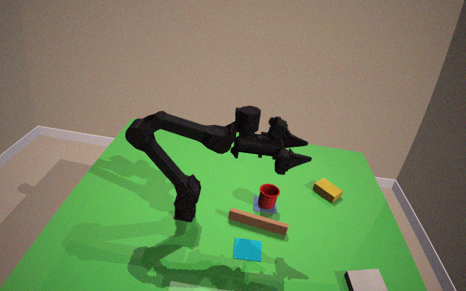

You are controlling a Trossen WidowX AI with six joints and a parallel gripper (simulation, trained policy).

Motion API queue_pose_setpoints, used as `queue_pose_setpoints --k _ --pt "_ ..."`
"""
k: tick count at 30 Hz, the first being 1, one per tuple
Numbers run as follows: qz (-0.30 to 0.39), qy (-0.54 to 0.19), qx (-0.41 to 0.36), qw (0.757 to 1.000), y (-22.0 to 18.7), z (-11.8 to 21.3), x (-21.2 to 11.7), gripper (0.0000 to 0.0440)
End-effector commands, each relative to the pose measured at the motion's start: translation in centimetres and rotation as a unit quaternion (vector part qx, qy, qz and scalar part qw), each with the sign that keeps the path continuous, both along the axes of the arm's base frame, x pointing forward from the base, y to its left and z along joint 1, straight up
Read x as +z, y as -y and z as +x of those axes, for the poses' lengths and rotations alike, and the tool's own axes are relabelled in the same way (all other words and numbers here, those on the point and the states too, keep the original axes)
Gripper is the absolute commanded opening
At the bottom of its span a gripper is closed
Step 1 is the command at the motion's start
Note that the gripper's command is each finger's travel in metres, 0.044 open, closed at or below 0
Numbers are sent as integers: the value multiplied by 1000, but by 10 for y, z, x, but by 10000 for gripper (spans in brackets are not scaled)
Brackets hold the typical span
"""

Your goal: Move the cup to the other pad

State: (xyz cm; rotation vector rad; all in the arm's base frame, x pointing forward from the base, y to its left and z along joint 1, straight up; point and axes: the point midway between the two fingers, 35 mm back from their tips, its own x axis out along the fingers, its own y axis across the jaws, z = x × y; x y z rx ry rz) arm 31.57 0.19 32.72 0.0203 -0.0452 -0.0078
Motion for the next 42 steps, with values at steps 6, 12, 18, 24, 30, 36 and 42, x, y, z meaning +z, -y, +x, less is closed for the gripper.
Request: queue_pose_setpoints --k 6,12,18,24,30,36,42 --pt "1 -9 8 1000 -4 1 4 243" --pt "11 -30 17 999 -9 4 6 92" --pt "34 -57 29 997 -17 8 7 87" --pt "64 -88 41 993 -25 12 9 106" --pt "95 -123 49 987 -34 16 10 115" --pt "128 -159 54 978 -42 19 10 123" --pt "162 -196 55 965 -51 21 9 130"
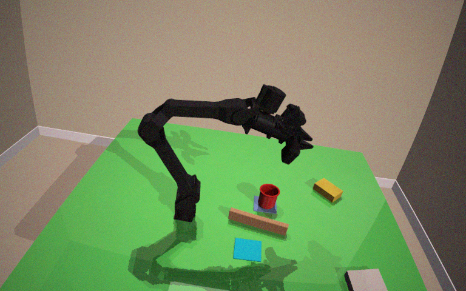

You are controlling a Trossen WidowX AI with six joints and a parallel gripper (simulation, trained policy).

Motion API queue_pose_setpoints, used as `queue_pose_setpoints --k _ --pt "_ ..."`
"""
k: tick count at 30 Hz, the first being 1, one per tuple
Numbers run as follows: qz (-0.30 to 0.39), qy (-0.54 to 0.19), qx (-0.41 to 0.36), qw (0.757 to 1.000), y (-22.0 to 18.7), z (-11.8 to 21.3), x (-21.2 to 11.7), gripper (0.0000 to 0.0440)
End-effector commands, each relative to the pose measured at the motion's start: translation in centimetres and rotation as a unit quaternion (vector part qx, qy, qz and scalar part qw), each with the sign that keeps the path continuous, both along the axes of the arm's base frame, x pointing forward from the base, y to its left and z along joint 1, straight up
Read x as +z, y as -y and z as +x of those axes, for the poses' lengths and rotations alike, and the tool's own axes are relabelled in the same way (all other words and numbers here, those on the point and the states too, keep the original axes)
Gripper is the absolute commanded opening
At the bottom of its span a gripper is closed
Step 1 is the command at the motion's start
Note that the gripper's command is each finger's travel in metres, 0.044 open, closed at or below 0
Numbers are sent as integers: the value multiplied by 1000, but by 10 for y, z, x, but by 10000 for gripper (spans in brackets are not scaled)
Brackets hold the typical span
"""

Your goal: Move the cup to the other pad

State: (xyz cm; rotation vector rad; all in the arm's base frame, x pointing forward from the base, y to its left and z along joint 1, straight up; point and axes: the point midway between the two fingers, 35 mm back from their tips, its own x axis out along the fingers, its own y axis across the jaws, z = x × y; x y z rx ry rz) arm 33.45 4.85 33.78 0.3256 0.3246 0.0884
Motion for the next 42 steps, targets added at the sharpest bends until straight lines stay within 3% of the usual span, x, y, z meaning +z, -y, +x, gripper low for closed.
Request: queue_pose_setpoints --k 1,20,42 --pt "17 -22 2 1000 -5 2 -2 131" --pt "119 -165 -21 979 -31 3 -13 143" --pt "174 -334 -92 922 -50 -6 -48 127"
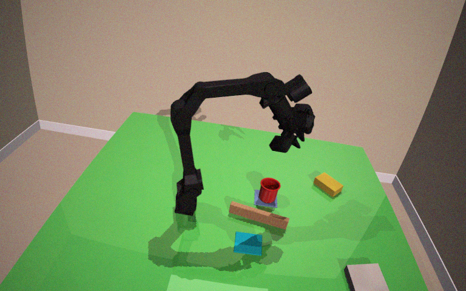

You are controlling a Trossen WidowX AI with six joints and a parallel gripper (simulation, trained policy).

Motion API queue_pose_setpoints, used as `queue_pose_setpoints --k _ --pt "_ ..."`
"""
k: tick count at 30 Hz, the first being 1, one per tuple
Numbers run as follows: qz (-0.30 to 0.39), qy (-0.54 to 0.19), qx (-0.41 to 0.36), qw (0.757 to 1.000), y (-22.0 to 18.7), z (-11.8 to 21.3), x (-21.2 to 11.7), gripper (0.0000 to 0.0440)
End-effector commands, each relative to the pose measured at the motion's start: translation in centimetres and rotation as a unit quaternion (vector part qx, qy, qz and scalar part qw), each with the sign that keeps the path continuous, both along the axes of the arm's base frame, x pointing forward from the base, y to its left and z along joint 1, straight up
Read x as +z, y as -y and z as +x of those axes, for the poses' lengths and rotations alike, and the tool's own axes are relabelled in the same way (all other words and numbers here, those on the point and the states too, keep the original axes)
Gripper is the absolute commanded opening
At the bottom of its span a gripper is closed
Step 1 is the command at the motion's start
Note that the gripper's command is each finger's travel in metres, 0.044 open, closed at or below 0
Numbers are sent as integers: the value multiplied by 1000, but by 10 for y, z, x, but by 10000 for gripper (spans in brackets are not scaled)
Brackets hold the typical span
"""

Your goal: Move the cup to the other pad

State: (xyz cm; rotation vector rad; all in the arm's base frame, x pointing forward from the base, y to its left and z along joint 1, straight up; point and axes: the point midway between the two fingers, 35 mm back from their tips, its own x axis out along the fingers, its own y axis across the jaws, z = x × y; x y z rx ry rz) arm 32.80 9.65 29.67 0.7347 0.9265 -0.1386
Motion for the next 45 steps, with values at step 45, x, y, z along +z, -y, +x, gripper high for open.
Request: queue_pose_setpoints --k 45 --pt "-115 -337 -58 933 4 -42 -130 166"
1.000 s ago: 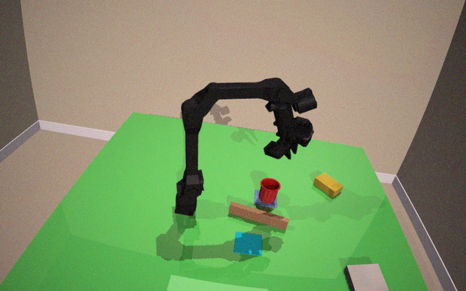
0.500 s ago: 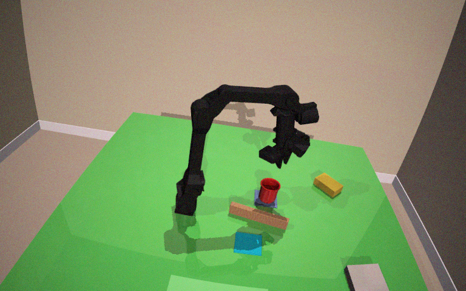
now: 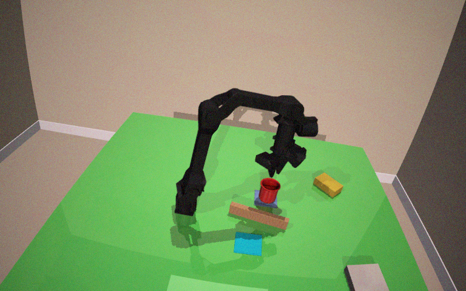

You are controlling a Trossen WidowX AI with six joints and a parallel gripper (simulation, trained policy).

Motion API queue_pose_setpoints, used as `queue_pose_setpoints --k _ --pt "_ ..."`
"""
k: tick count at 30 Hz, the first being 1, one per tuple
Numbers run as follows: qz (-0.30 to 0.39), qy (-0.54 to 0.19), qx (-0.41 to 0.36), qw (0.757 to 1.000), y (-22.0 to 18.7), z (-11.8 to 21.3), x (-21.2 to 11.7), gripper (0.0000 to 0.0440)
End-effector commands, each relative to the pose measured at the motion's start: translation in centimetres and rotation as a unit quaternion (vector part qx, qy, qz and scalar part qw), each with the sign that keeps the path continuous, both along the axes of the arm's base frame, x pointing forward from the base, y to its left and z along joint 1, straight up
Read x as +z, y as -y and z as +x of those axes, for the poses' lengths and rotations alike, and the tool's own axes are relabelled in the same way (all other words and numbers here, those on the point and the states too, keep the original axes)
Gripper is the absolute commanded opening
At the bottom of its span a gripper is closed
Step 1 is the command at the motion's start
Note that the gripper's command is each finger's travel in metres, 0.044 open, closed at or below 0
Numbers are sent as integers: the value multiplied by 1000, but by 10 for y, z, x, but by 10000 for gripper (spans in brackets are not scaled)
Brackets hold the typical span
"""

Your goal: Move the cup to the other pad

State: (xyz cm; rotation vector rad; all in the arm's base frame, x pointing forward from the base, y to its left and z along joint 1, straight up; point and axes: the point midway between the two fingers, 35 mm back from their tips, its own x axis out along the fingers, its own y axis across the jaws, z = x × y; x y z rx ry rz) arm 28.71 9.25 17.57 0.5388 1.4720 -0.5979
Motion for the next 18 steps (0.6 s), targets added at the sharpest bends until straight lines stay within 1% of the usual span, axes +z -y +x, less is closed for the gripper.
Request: queue_pose_setpoints --k 1,18 --pt "-11 -17 -3 1000 0 -2 -12 168" --pt "-41 -60 -5 997 0 -9 -61 192"
